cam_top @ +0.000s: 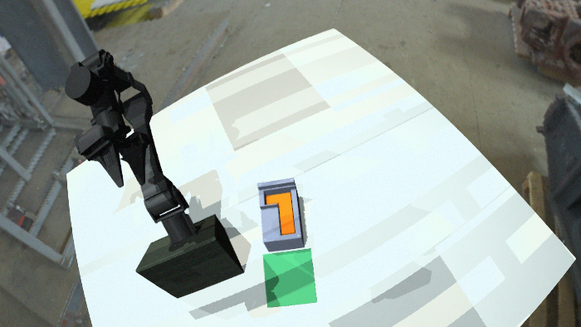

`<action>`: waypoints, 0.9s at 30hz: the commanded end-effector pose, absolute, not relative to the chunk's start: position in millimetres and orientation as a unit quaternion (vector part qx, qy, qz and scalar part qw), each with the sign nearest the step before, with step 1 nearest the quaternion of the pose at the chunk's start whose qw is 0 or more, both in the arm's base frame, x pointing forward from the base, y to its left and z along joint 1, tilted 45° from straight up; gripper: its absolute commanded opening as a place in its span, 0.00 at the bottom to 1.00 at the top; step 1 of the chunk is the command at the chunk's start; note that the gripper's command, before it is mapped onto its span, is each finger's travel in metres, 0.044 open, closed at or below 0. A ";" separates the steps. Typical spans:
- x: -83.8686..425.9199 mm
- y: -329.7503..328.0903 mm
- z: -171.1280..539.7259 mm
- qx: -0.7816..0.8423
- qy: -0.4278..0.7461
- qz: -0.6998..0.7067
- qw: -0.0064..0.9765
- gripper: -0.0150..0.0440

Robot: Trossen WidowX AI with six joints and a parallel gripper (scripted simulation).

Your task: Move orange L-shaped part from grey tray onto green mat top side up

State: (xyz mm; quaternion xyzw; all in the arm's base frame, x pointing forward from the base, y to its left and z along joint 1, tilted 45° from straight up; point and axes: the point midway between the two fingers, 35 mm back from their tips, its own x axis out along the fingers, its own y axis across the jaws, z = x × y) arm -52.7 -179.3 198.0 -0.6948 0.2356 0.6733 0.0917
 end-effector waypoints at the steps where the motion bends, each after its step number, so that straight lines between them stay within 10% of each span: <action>1: -51.9 -179.7 197.7 -0.696 0.232 0.673 0.089 0.89; 9: -19.1 -195.6 184.1 -0.734 0.118 0.669 0.006 0.56; 27: 176.5 -156.5 111.9 -0.688 -0.453 0.360 -0.439 0.56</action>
